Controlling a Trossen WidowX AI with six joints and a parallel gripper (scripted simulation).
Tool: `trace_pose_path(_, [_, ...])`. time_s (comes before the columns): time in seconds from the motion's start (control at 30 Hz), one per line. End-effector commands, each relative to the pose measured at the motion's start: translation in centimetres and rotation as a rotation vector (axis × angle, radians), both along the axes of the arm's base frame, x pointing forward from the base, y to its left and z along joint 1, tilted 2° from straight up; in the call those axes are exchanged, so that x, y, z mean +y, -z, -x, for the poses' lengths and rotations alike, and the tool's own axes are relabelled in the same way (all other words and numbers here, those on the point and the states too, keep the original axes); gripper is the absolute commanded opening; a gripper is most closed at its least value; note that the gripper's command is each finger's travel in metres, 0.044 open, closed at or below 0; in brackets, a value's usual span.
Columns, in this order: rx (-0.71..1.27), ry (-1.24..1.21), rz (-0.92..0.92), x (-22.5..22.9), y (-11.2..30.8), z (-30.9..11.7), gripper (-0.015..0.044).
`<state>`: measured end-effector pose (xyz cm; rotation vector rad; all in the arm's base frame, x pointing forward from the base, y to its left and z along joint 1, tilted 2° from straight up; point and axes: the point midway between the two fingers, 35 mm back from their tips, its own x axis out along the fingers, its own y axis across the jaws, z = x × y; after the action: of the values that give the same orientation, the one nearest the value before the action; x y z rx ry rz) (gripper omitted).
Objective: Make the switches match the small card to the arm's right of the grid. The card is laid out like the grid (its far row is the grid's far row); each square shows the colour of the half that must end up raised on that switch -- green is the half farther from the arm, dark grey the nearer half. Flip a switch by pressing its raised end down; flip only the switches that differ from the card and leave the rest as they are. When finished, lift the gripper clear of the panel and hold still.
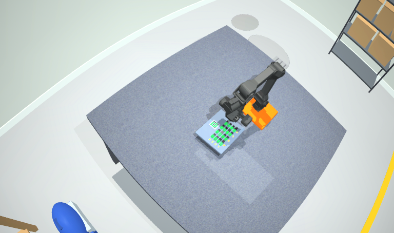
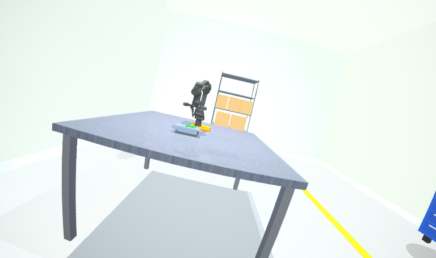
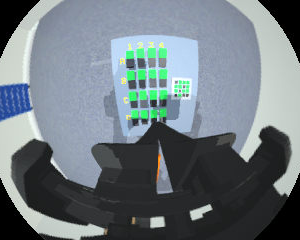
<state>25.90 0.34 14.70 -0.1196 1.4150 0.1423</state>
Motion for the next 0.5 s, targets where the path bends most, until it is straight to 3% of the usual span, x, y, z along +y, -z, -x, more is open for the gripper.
trace_pose_path(0.0, [0.001,-0.009,-0.005,-0.4,0.3,0.8,0.0000])
trace_pose_path(0.13, [0.024,-0.009,-0.001,-0.2,3.4,0.2,0.0000])
trace_pose_path(0.47, [0.026,-0.009,-0.001,-0.2,4.8,0.0,0.0000])
